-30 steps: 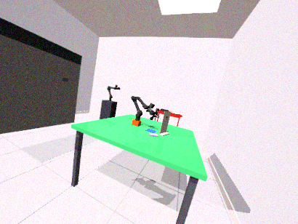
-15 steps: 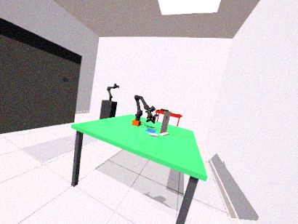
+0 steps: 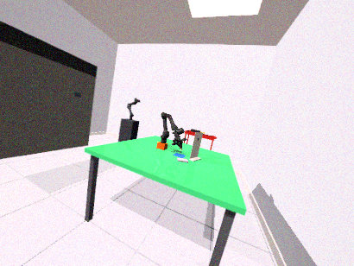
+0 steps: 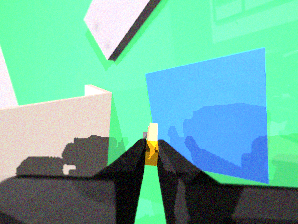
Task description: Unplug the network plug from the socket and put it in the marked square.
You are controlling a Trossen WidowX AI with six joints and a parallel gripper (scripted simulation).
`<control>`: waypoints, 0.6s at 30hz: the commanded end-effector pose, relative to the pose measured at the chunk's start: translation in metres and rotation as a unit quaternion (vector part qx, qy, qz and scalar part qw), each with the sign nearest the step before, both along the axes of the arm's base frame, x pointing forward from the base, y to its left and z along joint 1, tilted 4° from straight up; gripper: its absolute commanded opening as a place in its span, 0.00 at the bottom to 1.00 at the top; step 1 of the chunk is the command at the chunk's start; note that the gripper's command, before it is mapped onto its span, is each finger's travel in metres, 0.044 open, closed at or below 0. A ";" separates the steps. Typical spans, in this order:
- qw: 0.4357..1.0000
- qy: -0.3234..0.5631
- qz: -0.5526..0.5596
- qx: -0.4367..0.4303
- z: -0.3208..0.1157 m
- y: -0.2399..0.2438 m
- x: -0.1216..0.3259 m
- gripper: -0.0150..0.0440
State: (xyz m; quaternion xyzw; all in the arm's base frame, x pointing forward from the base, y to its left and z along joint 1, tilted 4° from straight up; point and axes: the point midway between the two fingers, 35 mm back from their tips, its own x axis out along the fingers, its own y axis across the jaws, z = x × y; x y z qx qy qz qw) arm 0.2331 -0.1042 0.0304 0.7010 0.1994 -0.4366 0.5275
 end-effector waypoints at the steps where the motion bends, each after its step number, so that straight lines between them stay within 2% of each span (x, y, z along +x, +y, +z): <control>1: 1.000 0.003 0.003 0.003 -0.006 0.001 0.000 0.25; 18: 1.000 0.003 0.003 0.003 -0.023 0.001 0.002 0.25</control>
